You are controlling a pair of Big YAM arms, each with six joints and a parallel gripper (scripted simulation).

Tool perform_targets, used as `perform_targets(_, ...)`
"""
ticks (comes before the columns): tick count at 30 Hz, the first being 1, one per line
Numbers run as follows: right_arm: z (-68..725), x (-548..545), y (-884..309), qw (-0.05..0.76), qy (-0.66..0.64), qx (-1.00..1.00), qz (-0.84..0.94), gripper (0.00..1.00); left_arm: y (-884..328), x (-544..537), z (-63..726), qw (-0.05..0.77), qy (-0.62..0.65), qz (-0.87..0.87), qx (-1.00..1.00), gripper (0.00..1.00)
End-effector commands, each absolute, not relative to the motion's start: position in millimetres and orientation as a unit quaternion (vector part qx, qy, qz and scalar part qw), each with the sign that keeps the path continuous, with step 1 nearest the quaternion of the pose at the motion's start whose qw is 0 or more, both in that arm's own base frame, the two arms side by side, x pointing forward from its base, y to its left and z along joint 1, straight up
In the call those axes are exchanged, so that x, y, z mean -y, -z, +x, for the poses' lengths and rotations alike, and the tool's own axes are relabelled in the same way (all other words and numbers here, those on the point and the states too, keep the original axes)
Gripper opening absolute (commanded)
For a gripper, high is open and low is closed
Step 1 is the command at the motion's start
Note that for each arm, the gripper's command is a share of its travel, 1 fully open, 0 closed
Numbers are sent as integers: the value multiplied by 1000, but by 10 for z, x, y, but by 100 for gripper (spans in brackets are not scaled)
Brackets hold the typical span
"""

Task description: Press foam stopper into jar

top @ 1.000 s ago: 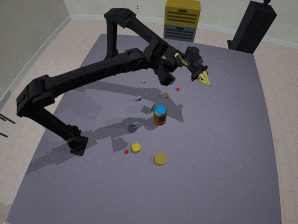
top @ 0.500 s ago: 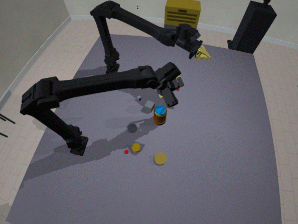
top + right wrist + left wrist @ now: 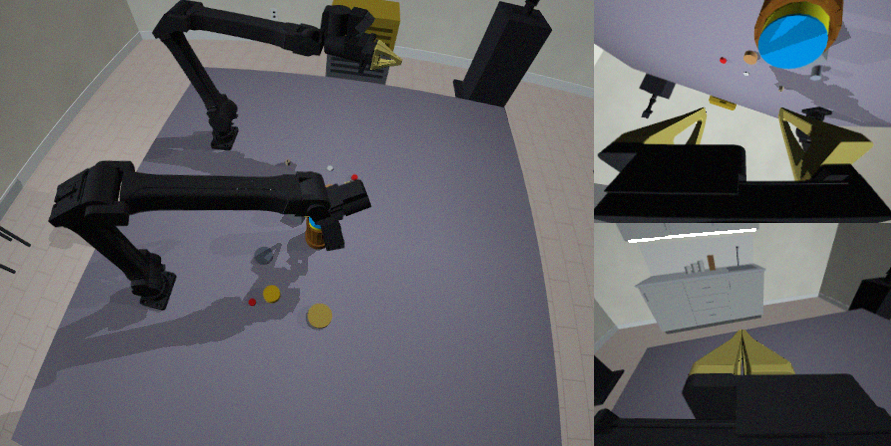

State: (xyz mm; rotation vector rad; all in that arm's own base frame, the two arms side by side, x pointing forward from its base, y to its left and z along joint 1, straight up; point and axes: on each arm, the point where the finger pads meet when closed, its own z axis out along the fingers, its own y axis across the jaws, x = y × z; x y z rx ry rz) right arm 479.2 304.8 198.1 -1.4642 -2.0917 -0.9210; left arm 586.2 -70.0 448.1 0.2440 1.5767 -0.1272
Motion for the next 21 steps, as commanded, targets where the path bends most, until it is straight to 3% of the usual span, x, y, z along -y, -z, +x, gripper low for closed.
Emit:
perform_targets(1,4791,-2850,-1810,253,313,726,-557,98,-4539,505,5643,693,54,77,-715,0)
perform_targets(21,4572,-2676,-1991,385,332,654,-560,98,-4760,-26,5160,696,2,-6,-718,0)
